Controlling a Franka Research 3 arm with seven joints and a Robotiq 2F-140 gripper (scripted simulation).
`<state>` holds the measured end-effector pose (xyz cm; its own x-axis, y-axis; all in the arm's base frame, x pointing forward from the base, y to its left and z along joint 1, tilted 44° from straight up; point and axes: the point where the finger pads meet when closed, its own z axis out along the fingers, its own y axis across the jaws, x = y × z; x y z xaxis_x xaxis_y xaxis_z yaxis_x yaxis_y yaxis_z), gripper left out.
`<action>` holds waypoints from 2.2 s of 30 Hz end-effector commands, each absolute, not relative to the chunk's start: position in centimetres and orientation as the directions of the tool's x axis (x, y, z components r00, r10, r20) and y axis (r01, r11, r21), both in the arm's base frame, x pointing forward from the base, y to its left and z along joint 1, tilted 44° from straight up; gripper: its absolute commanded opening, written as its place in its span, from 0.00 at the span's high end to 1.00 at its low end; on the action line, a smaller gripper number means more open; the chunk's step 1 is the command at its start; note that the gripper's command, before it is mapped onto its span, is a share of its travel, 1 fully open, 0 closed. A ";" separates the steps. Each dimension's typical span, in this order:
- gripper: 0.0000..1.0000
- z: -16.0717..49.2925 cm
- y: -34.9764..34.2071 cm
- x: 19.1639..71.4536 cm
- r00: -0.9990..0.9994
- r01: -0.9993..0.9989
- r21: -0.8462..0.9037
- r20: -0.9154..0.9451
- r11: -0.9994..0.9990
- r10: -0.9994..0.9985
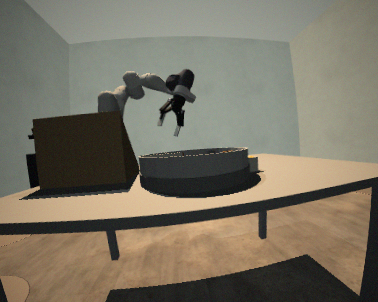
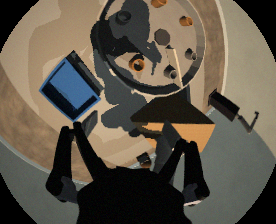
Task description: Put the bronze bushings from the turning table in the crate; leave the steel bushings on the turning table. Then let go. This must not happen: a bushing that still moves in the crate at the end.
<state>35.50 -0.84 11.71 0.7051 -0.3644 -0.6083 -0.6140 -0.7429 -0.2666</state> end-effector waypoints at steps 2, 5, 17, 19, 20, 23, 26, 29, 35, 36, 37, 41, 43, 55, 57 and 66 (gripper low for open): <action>0.00 9.7 -2.9 35.9 0.587 -0.759 -0.220 -0.638 -0.613 -0.498; 0.00 8.4 -4.4 35.6 0.517 -0.821 -0.197 -0.655 -0.536 -0.551; 0.00 3.8 -10.4 33.6 0.212 -0.974 -0.089 -0.695 -0.210 -0.687; 0.00 3.0 -11.5 33.0 0.152 -0.987 -0.067 -0.698 -0.148 -0.700; 0.00 2.6 -12.0 32.7 0.122 -0.992 -0.056 -0.699 -0.116 -0.705; 0.00 1.4 -13.7 31.7 0.031 -1.000 -0.022 -0.699 -0.022 -0.714; 0.00 1.0 -14.2 31.3 0.001 -1.000 -0.010 -0.698 0.009 -0.716; 0.00 0.1 -15.4 30.5 -0.067 -0.997 0.016 -0.695 0.078 -0.715; 0.00 0.1 -15.4 30.5 -0.067 -0.997 0.016 -0.695 0.078 -0.715; 0.00 0.1 -15.4 30.5 -0.067 -0.997 0.016 -0.695 0.078 -0.715; 0.00 0.1 -15.4 30.5 -0.067 -0.997 0.016 -0.695 0.078 -0.715; 0.00 0.1 -15.4 30.5 -0.067 -0.997 0.016 -0.695 0.078 -0.715; 0.00 0.1 -15.4 30.5 -0.067 -0.997 0.016 -0.695 0.078 -0.715; 0.93 0.1 -15.4 30.5 -0.067 -0.997 0.016 -0.695 0.078 -0.715; 0.93 0.1 -15.4 30.5 -0.067 -0.997 0.016 -0.695 0.078 -0.715; 0.93 0.1 -15.4 30.5 -0.067 -0.997 0.016 -0.695 0.078 -0.715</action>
